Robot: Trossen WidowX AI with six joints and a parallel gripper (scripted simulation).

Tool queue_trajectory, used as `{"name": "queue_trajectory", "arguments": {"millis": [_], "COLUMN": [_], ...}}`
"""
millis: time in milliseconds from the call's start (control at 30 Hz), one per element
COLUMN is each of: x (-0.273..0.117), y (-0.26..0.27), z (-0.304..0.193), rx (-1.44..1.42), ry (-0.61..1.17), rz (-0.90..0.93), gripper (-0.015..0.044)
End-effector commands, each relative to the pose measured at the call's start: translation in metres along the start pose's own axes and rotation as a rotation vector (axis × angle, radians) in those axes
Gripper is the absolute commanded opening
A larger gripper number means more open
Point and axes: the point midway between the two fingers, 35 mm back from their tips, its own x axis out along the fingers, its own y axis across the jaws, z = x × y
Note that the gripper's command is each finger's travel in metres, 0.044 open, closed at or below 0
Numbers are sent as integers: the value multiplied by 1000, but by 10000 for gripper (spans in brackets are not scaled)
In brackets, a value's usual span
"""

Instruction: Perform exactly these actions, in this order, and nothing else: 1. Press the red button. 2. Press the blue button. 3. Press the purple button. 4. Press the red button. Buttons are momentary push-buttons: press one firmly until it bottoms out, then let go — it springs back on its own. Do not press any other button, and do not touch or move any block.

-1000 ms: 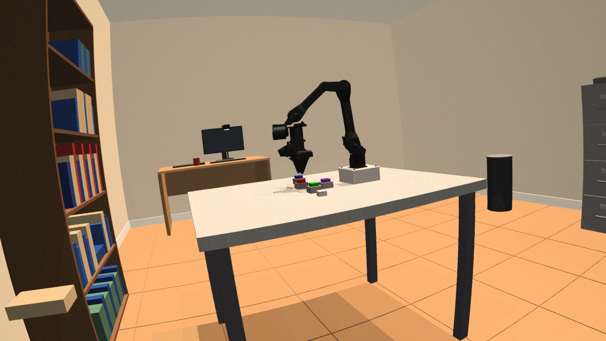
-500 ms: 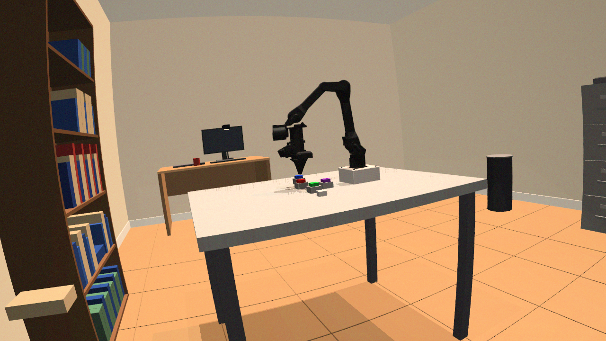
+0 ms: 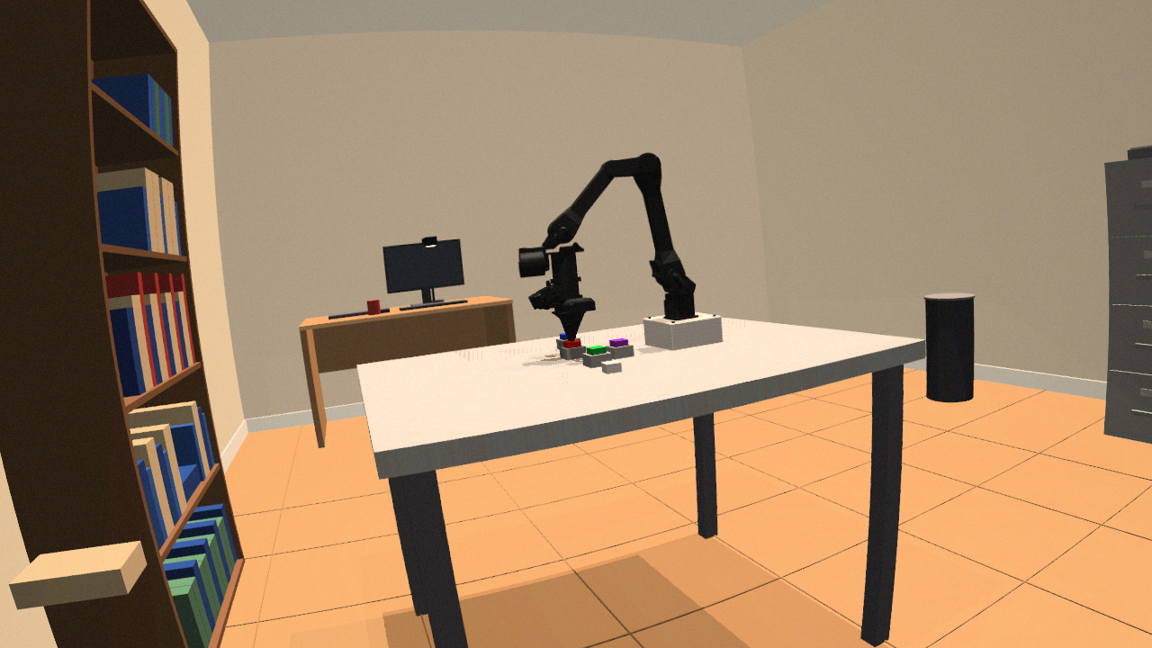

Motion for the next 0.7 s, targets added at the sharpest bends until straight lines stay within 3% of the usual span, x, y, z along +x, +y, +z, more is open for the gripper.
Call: {"name": "queue_trajectory", "arguments": {"millis": [0, 667], "x": [7, 6], "y": [1, 0], "z": [-1, 0], "rx": [1, -1], "ry": [2, 0], "rz": [4, 0], "gripper": [20, 20]}}
